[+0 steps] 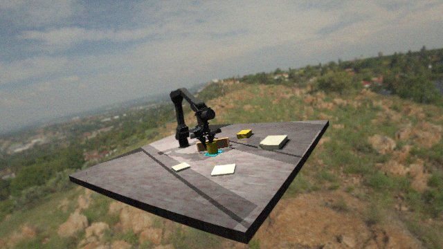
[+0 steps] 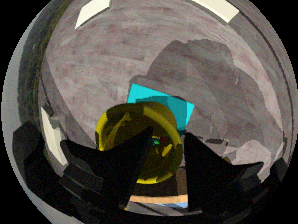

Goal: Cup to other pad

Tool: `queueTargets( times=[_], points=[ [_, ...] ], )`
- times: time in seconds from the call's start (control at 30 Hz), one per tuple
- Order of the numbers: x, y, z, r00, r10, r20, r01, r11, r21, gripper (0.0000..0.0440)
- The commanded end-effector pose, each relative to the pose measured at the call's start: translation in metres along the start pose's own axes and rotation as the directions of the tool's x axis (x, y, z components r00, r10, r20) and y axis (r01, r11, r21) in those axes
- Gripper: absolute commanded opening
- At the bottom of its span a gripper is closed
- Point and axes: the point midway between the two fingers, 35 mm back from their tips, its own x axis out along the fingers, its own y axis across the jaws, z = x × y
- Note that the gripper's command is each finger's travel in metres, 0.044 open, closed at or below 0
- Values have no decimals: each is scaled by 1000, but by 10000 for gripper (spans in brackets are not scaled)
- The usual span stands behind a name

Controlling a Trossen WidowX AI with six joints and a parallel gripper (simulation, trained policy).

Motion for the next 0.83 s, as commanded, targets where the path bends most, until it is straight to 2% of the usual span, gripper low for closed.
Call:
queueTargets(
  times=[0.0, 0.57, 0.7, 0.8],
  points=[
    [-5, -2, -1, 1000, 18, -7, -18, 1000, 5, 170],
    [-50, -10, 7, 993, 114, -6, -114, 992, 47, 240],
    [-66, -9, 13, 989, 145, 12, -146, 988, 54, 284],
    [-75, -9, 17, 987, 159, 20, -160, 985, 64, 346]
  ],
)
